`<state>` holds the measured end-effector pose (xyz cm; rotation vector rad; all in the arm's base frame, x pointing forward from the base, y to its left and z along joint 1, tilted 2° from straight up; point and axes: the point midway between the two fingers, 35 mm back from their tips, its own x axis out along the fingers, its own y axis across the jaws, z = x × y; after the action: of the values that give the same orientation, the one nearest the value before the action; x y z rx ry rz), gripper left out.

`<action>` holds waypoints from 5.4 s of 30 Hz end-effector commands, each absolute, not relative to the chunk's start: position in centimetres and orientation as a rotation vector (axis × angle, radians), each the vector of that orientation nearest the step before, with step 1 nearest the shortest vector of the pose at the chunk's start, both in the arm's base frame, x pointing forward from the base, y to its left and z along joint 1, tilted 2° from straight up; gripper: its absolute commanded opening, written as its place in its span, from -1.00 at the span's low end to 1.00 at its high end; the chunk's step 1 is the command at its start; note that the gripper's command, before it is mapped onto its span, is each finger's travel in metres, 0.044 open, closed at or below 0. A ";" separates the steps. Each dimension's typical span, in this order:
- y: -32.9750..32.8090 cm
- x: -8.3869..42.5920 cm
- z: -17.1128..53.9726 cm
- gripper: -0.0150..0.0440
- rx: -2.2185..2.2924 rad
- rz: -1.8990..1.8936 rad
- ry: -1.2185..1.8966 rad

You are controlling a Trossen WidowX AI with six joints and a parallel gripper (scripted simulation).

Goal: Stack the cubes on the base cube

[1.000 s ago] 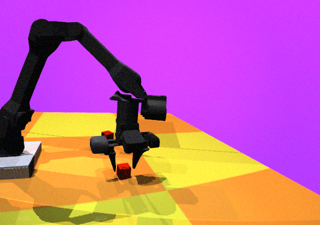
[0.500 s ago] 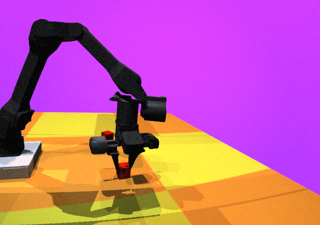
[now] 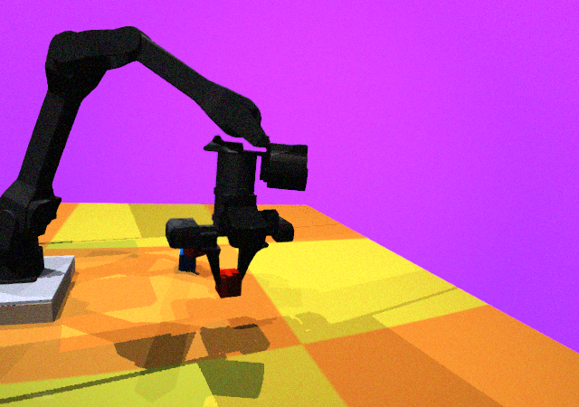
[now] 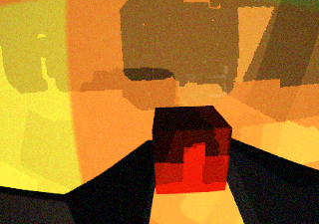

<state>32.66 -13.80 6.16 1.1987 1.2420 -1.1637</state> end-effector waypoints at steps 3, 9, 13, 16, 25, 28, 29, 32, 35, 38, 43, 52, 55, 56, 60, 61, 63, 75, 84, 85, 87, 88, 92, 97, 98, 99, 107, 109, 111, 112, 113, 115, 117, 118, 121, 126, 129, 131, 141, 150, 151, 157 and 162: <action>-13.9 32.7 8.0 -0.14 1.197 -1.163 1.240; -13.9 32.5 9.9 -0.14 1.197 -1.163 1.240; -13.8 32.4 11.2 -0.14 1.197 -1.163 1.240; -13.8 32.2 12.1 -0.14 1.197 -1.163 1.240; -12.0 32.5 12.3 -0.14 1.168 -1.132 1.259; -11.0 32.6 12.3 -0.14 1.151 -1.115 1.268; -10.7 32.7 12.3 -0.14 1.146 -1.109 1.272; -9.7 32.8 12.3 -0.14 1.130 -1.092 1.281; -8.7 32.9 12.3 -0.14 1.114 -1.075 1.291; -7.7 32.9 12.3 -0.14 1.097 -1.057 1.300; -6.1 32.9 12.3 -0.14 1.070 -1.028 1.315; -3.3 32.7 12.2 -0.14 1.021 -0.976 1.342; -2.3 32.6 12.2 -0.14 1.005 -0.959 1.350; -2.0 32.5 12.2 -0.14 0.999 -0.953 1.353; -0.8 32.3 12.2 -0.14 0.978 -0.930 1.364; -0.5 32.2 12.2 -0.14 0.972 -0.924 1.367; 0.1 32.1 12.2 -0.14 0.961 -0.912 1.372; 3.6 31.1 12.1 -0.14 0.895 -0.842 1.404; 6.1 30.1 12.0 -0.14 0.846 -0.790 1.426; 6.4 29.9 11.9 -0.14 0.840 -0.784 1.428; 6.9 29.7 11.9 -0.14 0.829 -0.772 1.433; 7.2 29.5 11.9 -0.14 0.823 -0.766 1.435; 8.2 29.0 11.9 -0.14 0.801 -0.743 1.445; 9.1 28.5 11.8 -0.14 0.782 -0.722 1.453; 9.1 28.5 11.8 -0.14 0.783 -0.723 1.453; 9.1 28.5 11.6 -0.14 0.786 -0.724 1.454; 9.0 28.4 9.2 -0.14 0.845 -0.746 1.468; 9.0 28.4 8.8 -0.14 0.854 -0.750 1.471; 9.0 28.4 8.7 -0.14 0.855 -0.750 1.471; 9.0 28.4 8.7 -0.14 0.855 -0.750 1.471; 9.0 28.4 8.7 -0.14 0.855 -0.750 1.471; 9.0 28.4 8.7 -0.14 0.855 -0.750 1.471; 9.0 28.4 8.7 -0.14 0.855 -0.750 1.471; 9.0 28.4 8.7 -0.14 0.855 -0.750 1.471; 9.0 28.4 8.6 -0.14 0.851 -0.749 1.470; 9.2 28.4 7.5 -0.14 0.824 -0.738 1.464; 9.2 28.5 6.8 -0.14 0.807 -0.732 1.459; 9.3 28.5 6.4 -0.14 0.796 -0.728 1.456; 9.3 28.5 5.9 -0.14 0.782 -0.722 1.453; 9.3 28.5 5.7 -0.14 0.782 -0.722 1.453; 9.3 28.5 5.7 -0.14 0.782 -0.722 1.453; 9.3 28.5 5.7 -0.14 0.782 -0.722 1.453; 9.3 28.5 5.7 0.20 0.782 -0.722 1.453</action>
<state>28.45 9.39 5.73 0.7873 1.4554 -0.7232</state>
